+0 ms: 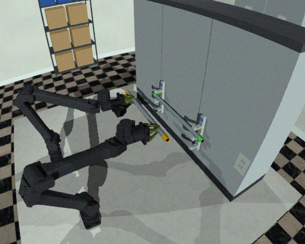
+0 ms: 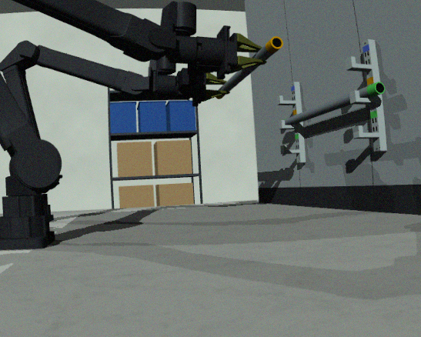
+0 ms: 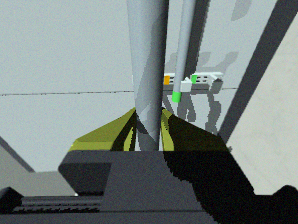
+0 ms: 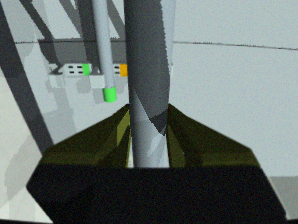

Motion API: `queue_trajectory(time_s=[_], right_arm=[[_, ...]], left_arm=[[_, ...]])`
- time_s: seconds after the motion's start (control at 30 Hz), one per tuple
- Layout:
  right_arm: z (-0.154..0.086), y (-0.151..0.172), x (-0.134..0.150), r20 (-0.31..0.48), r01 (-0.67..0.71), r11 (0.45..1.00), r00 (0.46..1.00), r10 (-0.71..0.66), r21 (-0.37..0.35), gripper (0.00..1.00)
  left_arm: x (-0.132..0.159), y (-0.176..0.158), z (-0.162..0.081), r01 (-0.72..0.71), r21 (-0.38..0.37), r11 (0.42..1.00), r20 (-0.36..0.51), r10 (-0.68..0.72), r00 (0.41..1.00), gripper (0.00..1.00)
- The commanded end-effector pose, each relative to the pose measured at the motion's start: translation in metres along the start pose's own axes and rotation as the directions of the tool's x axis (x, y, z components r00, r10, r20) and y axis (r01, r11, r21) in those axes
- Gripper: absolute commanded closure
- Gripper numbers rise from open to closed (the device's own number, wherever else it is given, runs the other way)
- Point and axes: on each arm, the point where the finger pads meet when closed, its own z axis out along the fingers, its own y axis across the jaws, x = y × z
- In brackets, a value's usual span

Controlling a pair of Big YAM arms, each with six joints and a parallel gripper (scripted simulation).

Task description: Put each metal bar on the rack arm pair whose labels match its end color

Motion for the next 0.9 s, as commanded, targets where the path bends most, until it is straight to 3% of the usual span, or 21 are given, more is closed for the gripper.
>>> queue_trajectory(time_s=[0.0,0.87], right_arm=[[0.017,-0.057,0.002,-0.011,-0.03,0.995,0.999,0.031,0.096,1.0],[0.053,-0.066,0.001,-0.011,-0.03,0.995,0.999,0.031,0.096,1.0]], left_arm=[[0.006,0.05,0.018,0.013,-0.073,0.997,-0.015,-0.014,1.0,1.0],[0.008,0.058,0.055,0.013,-0.073,0.997,-0.015,-0.014,1.0,1.0]])
